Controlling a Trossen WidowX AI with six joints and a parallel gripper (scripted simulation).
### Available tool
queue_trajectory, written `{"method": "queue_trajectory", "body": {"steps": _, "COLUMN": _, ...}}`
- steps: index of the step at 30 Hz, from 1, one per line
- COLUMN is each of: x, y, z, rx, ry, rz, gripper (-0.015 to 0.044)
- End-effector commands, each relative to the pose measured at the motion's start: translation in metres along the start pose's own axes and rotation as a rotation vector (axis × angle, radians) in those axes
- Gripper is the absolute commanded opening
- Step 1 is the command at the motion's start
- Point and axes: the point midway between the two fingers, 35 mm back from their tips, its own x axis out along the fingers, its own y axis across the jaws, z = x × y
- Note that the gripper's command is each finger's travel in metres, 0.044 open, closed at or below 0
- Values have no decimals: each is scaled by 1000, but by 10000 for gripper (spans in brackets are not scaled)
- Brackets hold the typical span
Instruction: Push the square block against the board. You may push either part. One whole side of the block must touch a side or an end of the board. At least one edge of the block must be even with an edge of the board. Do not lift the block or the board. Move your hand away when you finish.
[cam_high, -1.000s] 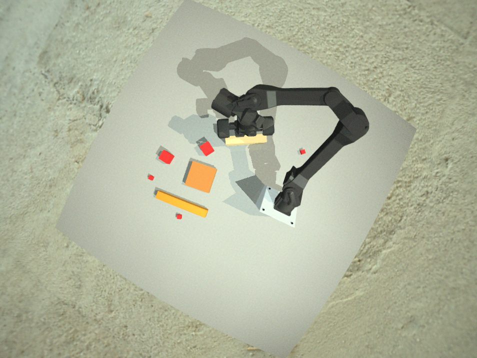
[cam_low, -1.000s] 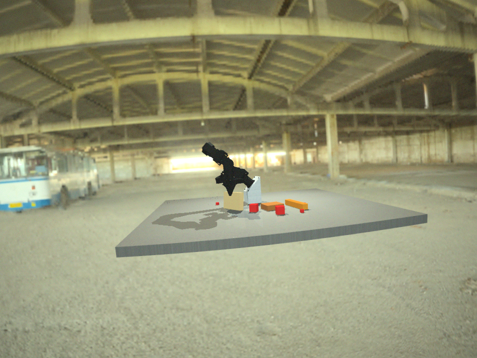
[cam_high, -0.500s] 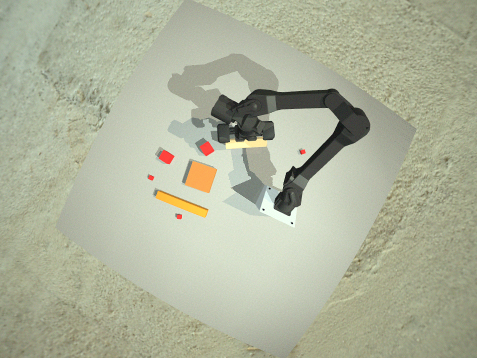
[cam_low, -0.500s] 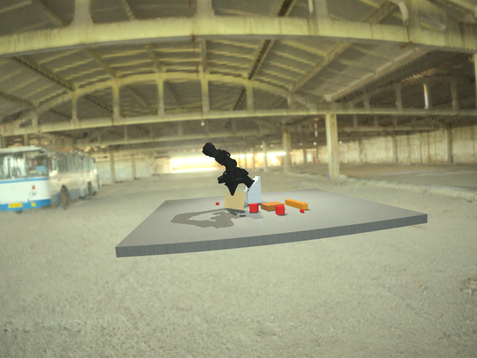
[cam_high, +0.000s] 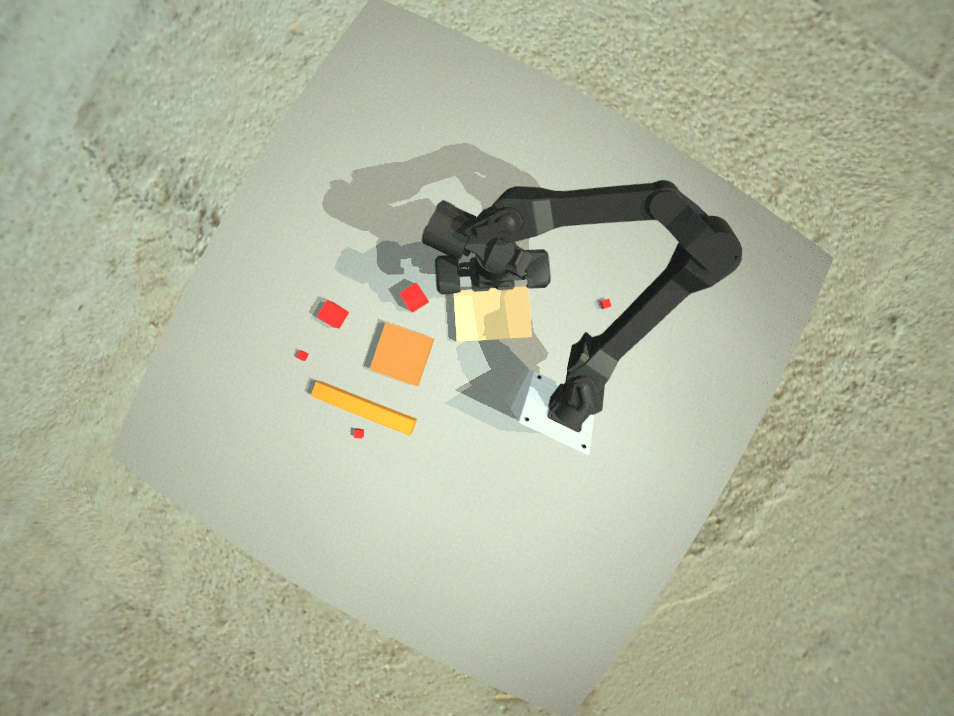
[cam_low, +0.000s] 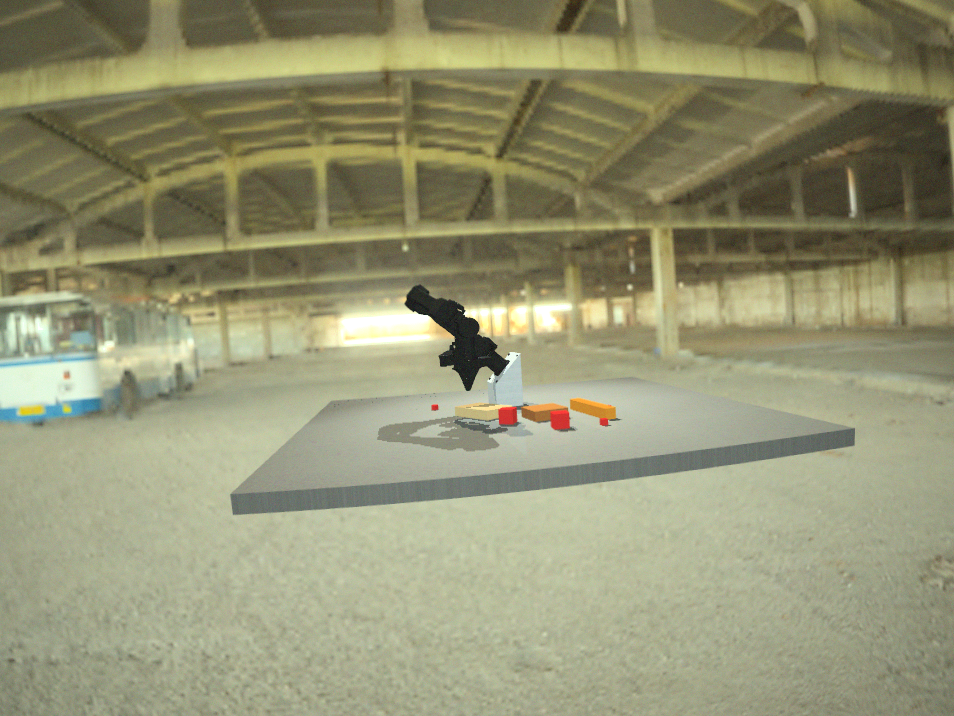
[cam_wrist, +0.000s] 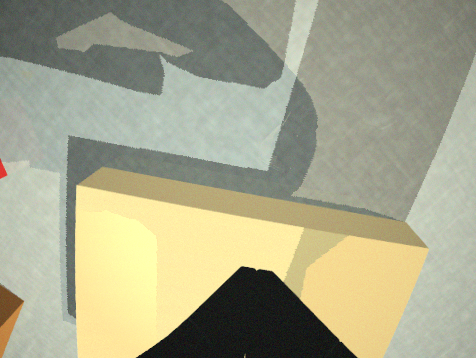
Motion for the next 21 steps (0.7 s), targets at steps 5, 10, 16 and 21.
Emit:
{"method": "queue_trajectory", "body": {"steps": 5, "x": 0, "y": 0, "z": 8, "rx": 5, "ry": -3, "rz": -3, "gripper": 0}}
{"method": "queue_trajectory", "body": {"steps": 10, "x": 0, "y": 1, "z": 16, "rx": 5, "ry": -4, "rz": -3, "gripper": 0}}
{"method": "queue_trajectory", "body": {"steps": 16, "x": 0, "y": 1, "z": 26, "rx": 5, "ry": -4, "rz": -3, "gripper": 0}}
{"method": "queue_trajectory", "body": {"steps": 21, "x": 0, "y": 1, "z": 34, "rx": 6, "ry": -5, "rz": -3, "gripper": 0}}
